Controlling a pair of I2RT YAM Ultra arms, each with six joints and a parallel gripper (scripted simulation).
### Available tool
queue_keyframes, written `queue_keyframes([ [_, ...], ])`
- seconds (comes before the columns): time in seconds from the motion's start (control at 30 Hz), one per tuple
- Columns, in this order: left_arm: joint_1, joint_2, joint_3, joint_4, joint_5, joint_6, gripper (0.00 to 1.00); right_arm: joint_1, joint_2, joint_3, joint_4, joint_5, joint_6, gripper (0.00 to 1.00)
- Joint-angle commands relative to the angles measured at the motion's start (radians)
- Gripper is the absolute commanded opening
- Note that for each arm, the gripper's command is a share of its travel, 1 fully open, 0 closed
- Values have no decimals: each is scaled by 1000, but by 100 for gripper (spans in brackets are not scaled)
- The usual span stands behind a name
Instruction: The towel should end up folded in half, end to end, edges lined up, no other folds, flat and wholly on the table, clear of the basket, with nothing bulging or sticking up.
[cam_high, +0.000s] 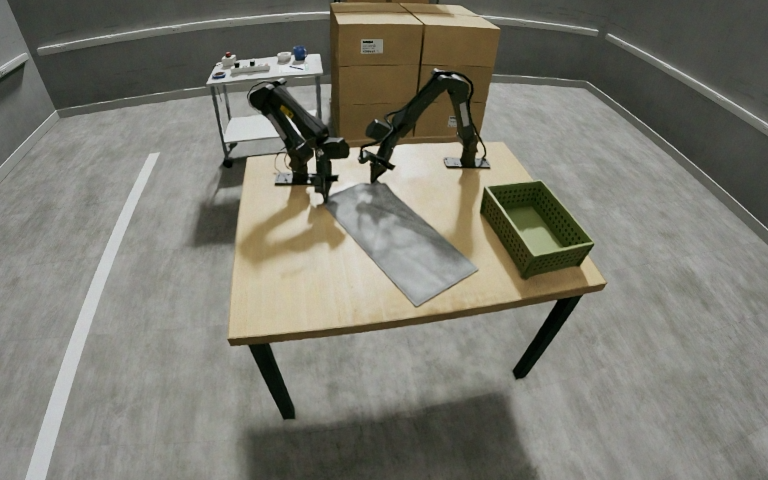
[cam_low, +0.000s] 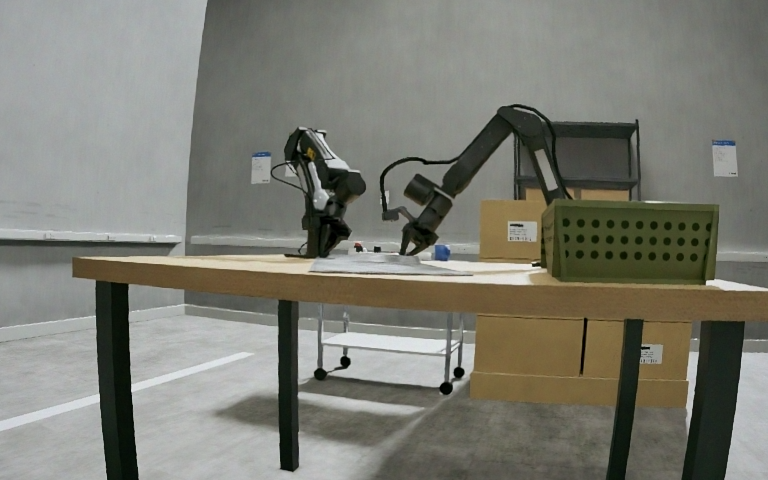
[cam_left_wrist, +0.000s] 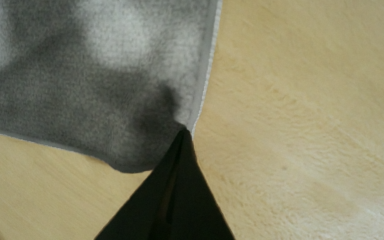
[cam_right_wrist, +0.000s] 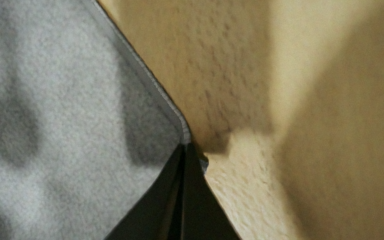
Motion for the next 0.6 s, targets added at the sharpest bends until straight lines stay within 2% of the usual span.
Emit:
queue_keyframes([
  [0.0, 17, -30, -35, 12, 12, 15, 1, 16, 48, 29, -4, -14, 16, 0],
  [0.07, 17, -30, -35, 12, 12, 15, 1, 16, 48, 29, -4, -14, 16, 0],
  [0.1, 17, -12, -35, -11, -2, 16, 1, 12, 46, -11, -18, -14, 14, 0],
  [0.17, 14, -12, -35, -10, -3, 16, 0, 29, 67, 20, -12, 15, 31, 0],
  [0.27, 14, -12, -35, -10, -3, 16, 0, 30, 69, 20, -13, -1, 33, 0],
  [0.3, -11, -24, -1, -19, -9, -6, 0, 42, 16, 32, -36, 2, 41, 0],
  [0.4, -9, -24, 0, -20, -5, -6, 0, 44, 17, 18, -37, 3, 43, 0],
  [0.43, 26, -40, -37, -14, 18, 20, 0, 9, 85, 49, -6, 0, 16, 0],
  [0.53, 27, -40, -37, -14, 17, 21, 0, 9, 85, 42, -10, -1, 17, 0],
  [0.57, 53, -84, -59, 25, 54, 41, 0, -2, 118, 81, 21, -27, -16, 0],
])
